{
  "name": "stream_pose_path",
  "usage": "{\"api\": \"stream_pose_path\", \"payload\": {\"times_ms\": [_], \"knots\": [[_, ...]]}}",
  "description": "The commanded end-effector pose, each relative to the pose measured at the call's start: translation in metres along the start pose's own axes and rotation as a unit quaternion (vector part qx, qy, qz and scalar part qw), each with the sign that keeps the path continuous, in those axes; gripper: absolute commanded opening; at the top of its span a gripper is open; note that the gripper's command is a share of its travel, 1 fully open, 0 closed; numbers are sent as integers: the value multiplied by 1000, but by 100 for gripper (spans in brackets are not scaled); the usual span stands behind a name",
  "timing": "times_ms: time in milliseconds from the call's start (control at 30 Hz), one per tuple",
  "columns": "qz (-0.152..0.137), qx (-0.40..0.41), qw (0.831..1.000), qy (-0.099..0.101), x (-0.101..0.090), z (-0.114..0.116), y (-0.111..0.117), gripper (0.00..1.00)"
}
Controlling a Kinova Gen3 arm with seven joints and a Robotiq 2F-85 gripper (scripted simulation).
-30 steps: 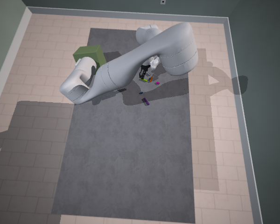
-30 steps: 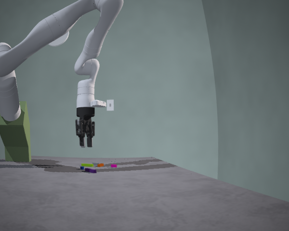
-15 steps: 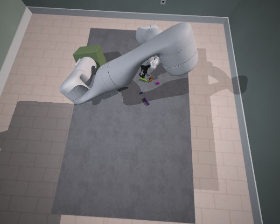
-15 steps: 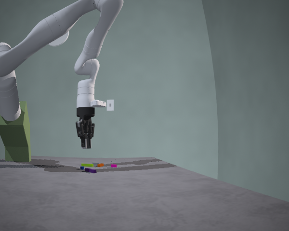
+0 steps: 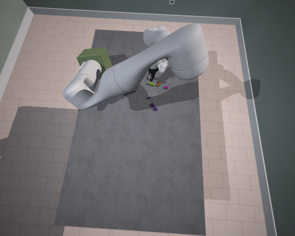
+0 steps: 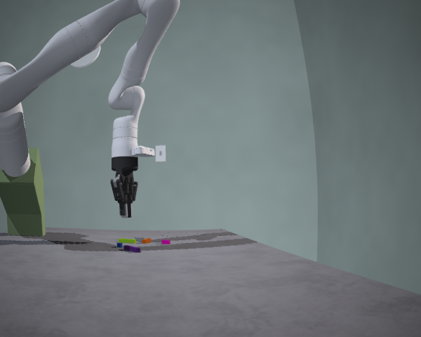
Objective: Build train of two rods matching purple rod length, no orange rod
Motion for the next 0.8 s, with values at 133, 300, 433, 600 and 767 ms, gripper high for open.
{"api": "stream_pose_path", "payload": {"times_ms": [133, 300, 433, 600, 767], "knots": [[0, 0, 1000, 0, 3, 0, 0, 24], [0, 0, 1000, 0, 9, 0, 0, 24], [0, 0, 1000, 0, 11, 0, 0, 24], [0, 0, 1000, 0, 19, 0, 0, 24], [0, 0, 1000, 0, 27, 0, 0, 24]]}}
Point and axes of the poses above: the point where the finger pads meet when closed, its own x axis out along the fingers, its own z axis across the jaws, y = z × x, the point moved 3 cm from there along -x, back along the fingers, and after that the axes turned 15 degrees about -x, right-handed, at the moved point
